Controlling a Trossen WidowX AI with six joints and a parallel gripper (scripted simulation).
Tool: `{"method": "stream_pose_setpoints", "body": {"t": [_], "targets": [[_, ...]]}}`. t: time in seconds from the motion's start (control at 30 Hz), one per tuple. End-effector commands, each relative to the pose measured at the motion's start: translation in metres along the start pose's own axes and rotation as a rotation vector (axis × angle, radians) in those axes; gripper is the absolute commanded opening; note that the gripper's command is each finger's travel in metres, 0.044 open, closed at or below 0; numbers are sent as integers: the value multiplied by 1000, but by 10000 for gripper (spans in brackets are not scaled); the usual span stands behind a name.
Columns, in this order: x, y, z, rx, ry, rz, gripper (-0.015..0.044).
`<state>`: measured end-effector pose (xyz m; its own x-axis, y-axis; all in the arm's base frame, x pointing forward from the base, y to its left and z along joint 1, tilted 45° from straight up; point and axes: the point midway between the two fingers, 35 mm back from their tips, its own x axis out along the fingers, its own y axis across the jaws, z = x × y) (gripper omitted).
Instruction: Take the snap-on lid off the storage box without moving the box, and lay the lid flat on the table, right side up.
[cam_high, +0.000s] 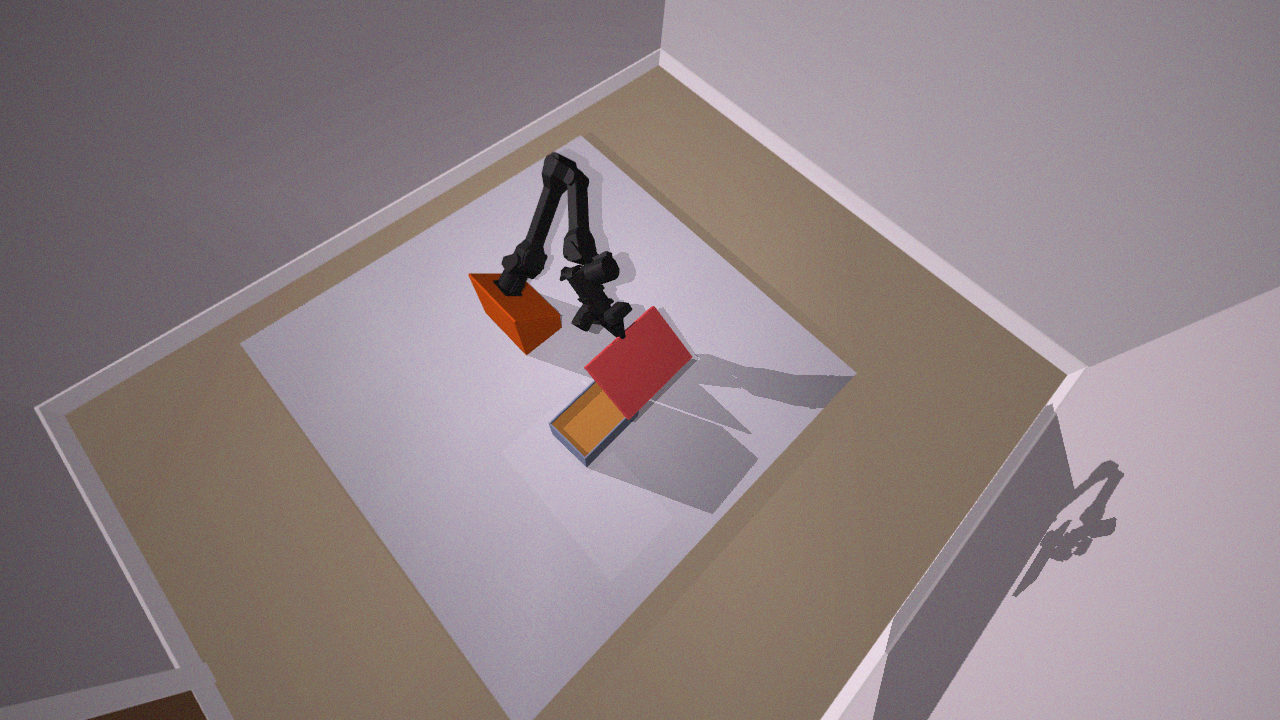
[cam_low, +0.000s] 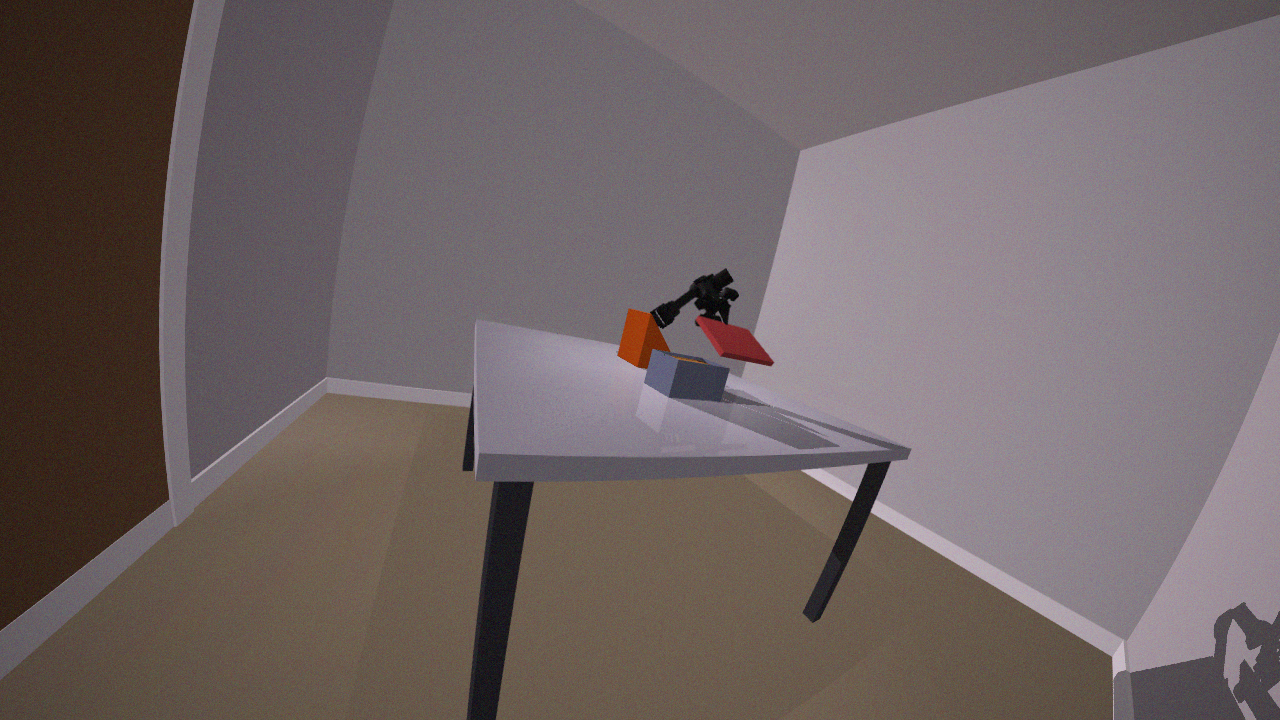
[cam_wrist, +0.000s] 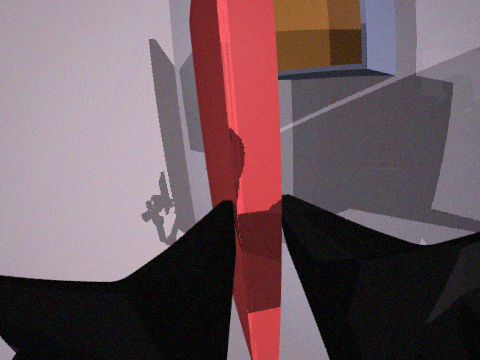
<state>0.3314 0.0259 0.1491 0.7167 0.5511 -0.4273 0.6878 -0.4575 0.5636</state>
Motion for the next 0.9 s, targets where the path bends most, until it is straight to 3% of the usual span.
{"method": "stream_pose_setpoints", "body": {"t": [0.0, 0.87], "targets": [[-2, 4, -9, -4, -3, 13, 0], [-4, 2, -61, -2, -2, 13, 0]]}}
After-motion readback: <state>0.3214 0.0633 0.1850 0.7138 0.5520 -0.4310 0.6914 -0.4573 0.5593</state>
